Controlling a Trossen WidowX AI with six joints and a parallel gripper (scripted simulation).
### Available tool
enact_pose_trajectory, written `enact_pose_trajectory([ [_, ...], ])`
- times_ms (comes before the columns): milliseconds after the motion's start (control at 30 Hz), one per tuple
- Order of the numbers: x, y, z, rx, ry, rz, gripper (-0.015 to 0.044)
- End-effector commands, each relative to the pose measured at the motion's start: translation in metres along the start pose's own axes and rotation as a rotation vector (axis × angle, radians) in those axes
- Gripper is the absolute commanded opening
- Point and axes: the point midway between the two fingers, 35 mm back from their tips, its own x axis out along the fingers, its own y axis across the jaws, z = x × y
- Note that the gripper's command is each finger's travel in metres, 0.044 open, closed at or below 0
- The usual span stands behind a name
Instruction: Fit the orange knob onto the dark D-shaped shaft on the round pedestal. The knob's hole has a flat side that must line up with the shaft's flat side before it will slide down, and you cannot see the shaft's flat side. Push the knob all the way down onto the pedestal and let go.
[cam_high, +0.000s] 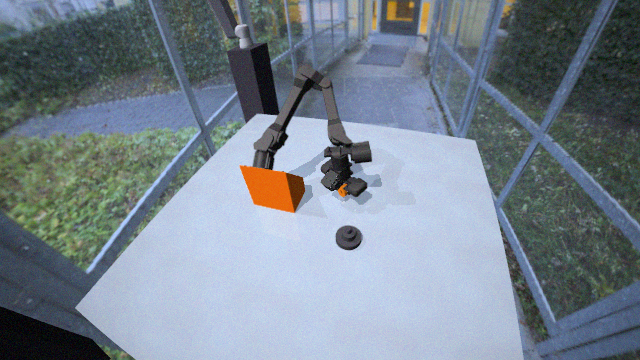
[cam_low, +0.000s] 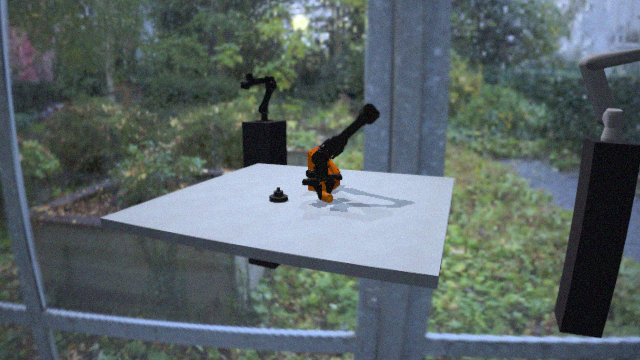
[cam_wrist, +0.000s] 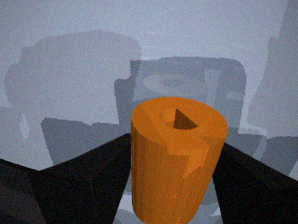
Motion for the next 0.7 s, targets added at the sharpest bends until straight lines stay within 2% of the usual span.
enact_pose_trajectory([
  [0,-0.002,0.001,-0.004,-0.012,-0.05,0.006,0.0181],
  [667,-0.009,0.001,-0.021,-0.014,-0.329,0.006,0.0181],
])
